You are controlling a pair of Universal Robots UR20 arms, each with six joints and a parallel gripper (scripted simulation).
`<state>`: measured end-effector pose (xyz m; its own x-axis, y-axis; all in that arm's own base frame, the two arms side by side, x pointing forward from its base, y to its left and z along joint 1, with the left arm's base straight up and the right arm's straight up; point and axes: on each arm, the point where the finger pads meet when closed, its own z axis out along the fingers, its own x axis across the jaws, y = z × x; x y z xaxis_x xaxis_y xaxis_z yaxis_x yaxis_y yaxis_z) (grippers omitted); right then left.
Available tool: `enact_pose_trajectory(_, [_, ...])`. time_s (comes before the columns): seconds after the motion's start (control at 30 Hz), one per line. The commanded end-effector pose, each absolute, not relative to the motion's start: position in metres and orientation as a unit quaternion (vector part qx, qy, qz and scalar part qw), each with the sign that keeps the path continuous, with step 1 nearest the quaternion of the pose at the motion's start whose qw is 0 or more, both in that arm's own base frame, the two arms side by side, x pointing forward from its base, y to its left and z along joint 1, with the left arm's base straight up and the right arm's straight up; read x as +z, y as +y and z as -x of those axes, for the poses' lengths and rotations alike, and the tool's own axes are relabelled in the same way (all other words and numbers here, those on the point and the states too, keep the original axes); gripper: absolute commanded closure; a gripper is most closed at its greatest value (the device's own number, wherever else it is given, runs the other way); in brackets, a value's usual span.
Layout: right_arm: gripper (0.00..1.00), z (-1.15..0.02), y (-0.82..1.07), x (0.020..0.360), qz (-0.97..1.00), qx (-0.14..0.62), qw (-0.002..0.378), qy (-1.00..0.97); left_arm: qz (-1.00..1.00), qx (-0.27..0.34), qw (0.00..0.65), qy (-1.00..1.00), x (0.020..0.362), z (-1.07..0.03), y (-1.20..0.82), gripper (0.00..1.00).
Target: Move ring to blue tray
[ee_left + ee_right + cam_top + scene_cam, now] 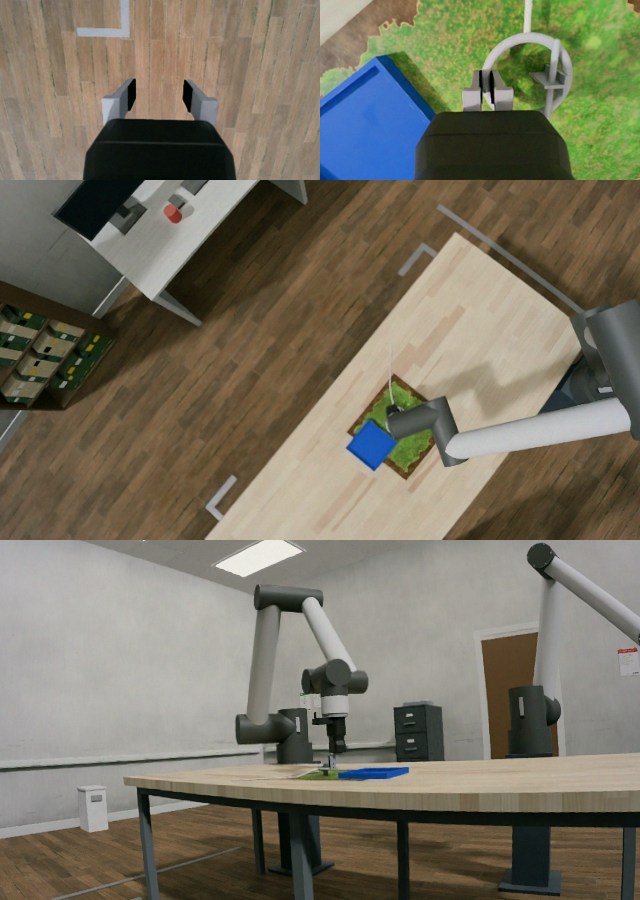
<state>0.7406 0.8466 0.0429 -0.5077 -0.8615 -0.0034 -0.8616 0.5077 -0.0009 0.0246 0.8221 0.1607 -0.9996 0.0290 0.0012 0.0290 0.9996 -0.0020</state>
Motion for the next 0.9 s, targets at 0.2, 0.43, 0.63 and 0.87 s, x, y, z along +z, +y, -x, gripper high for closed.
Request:
enact_pose_trajectory(0.2, [1.00,-0.730,0.846,0.040,0.497,-0.001,0.001,0.868,0.015,0.000,0.000,-1.000,0.162,-0.024,0.825,0.00])
enact_pose_trajectory(0.43, [1.00,-0.732,0.849,0.044,0.496,0.000,0.003,0.868,0.015,0.000,0.000,-1.000,0.162,-0.024,0.825,0.00])
enact_pose_trajectory(0.63, [1.00,-0.727,0.844,0.045,0.496,0.000,0.001,0.869,0.015,0.000,0.000,-1.000,0.162,-0.024,0.825,0.00])
enact_pose_trajectory(0.87, [1.00,-0.732,0.845,0.047,0.495,0.015,-0.006,0.868,0.015,0.000,0.000,-1.000,0.162,-0.024,0.825,0.00])
